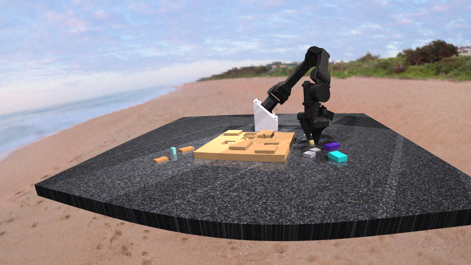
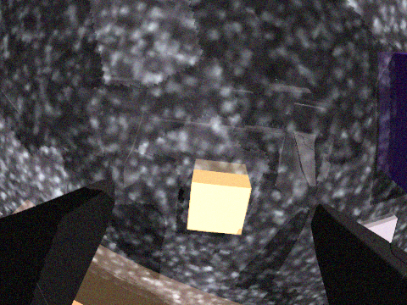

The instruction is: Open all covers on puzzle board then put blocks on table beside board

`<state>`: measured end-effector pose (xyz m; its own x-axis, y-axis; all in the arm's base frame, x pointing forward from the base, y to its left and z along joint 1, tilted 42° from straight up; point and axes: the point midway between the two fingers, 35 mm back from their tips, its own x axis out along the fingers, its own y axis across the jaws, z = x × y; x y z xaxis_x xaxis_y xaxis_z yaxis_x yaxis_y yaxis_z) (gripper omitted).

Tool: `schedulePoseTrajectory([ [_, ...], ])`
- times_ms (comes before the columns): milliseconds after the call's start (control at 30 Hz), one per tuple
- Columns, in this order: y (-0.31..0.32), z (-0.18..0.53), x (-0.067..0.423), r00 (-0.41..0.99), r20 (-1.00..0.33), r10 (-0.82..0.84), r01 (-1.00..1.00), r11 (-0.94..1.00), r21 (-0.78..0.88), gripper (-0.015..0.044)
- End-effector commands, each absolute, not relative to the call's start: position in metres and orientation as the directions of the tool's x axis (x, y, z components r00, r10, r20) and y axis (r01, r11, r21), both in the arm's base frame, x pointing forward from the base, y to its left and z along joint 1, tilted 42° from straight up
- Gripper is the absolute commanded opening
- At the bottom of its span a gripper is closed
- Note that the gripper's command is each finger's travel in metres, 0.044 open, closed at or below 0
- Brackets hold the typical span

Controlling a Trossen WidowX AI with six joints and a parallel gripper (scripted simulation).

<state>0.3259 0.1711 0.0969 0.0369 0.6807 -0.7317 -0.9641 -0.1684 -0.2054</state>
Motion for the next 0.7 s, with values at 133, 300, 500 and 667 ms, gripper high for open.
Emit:
schedulePoseTrajectory([
  [133,0.159,0.109,0.327,0.037,-0.734,0.678,-0.964,-0.169,-0.205,0.0440],
  [300,0.147,0.120,0.327,0.037,-0.736,0.676,-0.965,-0.168,-0.203,0.0440],
  [500,0.134,0.134,0.326,0.036,-0.737,0.675,-0.965,-0.167,-0.201,0.0440],
  [667,0.123,0.146,0.324,0.036,-0.737,0.675,-0.966,-0.166,-0.199,0.0440],
])
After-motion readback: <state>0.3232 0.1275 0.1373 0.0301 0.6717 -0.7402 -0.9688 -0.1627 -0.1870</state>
